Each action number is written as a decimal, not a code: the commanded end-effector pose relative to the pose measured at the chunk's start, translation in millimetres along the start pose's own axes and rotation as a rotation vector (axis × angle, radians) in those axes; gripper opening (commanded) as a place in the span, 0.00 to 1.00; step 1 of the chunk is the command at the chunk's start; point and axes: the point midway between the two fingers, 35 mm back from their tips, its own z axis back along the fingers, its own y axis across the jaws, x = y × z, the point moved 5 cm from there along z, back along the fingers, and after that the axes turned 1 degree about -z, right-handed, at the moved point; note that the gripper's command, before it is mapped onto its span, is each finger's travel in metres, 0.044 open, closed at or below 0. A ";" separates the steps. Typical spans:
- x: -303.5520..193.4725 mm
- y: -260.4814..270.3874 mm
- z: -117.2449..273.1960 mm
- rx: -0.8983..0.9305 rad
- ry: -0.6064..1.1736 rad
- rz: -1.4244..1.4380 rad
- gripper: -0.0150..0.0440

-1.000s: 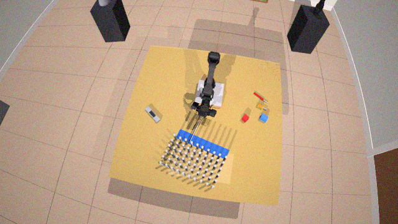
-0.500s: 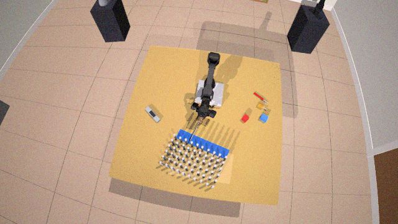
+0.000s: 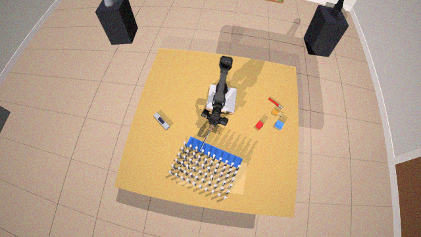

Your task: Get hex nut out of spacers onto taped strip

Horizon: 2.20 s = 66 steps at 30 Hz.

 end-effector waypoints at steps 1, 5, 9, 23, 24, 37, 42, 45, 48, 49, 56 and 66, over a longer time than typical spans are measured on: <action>5.0 0.7 -0.3 0.001 -0.009 0.003 0.25; 7.1 0.8 -1.1 0.002 -0.009 0.003 0.25; 9.2 1.0 -1.9 0.002 -0.009 0.003 0.25; 16.6 1.5 -4.9 0.002 -0.010 0.004 0.25; 17.2 1.5 -5.1 0.002 -0.010 0.004 0.25; 24.2 1.9 -8.0 0.002 -0.010 0.005 0.25; 27.0 2.0 -9.1 0.002 -0.011 0.005 0.25; 28.7 2.1 -9.8 0.002 -0.011 0.005 0.25; 30.4 2.1 -10.5 0.002 -0.011 0.005 0.25; 30.9 2.2 -10.7 0.002 -0.011 0.005 0.25; 34.9 2.3 -12.3 0.002 -0.011 0.005 0.25; 40.7 2.5 -14.7 0.002 -0.012 0.005 0.25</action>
